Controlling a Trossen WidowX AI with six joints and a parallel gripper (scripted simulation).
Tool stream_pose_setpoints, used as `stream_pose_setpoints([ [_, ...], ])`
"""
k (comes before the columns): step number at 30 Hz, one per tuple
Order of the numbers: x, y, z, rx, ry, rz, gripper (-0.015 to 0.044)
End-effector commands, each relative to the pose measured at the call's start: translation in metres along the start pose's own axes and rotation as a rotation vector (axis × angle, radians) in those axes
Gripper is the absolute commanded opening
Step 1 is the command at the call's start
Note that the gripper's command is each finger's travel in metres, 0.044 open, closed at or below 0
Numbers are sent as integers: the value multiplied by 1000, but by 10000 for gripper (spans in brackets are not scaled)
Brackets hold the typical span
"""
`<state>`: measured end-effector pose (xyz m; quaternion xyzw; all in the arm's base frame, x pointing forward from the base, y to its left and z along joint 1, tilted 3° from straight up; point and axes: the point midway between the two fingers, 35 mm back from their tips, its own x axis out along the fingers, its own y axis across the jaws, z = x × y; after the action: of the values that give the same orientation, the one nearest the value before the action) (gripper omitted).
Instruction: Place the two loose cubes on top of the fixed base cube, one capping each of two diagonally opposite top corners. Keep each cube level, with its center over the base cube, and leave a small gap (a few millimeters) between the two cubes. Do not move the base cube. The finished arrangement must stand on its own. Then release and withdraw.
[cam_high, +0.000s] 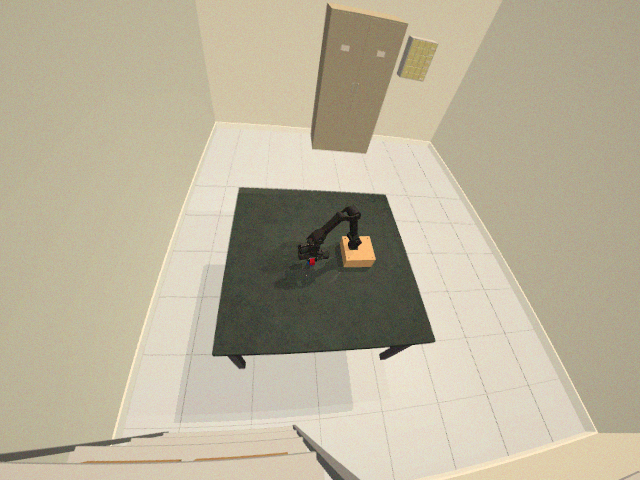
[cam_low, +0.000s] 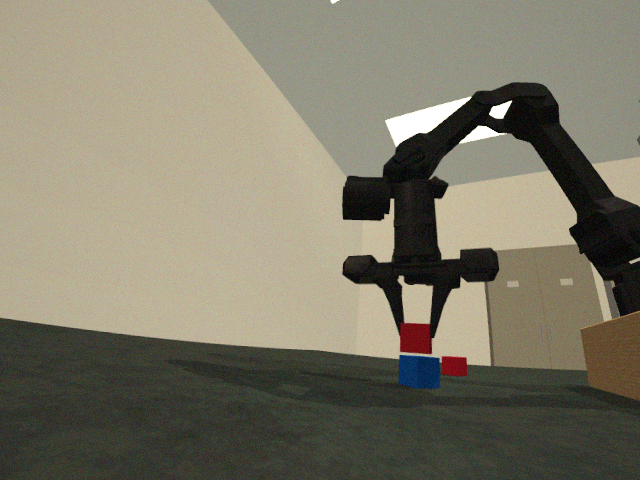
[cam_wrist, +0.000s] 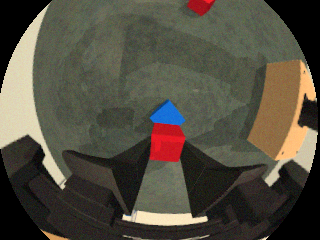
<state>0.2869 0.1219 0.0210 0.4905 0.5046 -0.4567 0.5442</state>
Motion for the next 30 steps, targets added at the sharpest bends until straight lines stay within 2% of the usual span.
stream_pose_setpoints([
  [1, 3, -1, 1, -5, -5, -3, 105],
  [18, 3, -1, 1, -5, -5, -3, 105],
  [22, 3, -1, 1, -5, -5, -3, 205],
  [30, -6, 0, 0, 0, -1, -2, 205],
])
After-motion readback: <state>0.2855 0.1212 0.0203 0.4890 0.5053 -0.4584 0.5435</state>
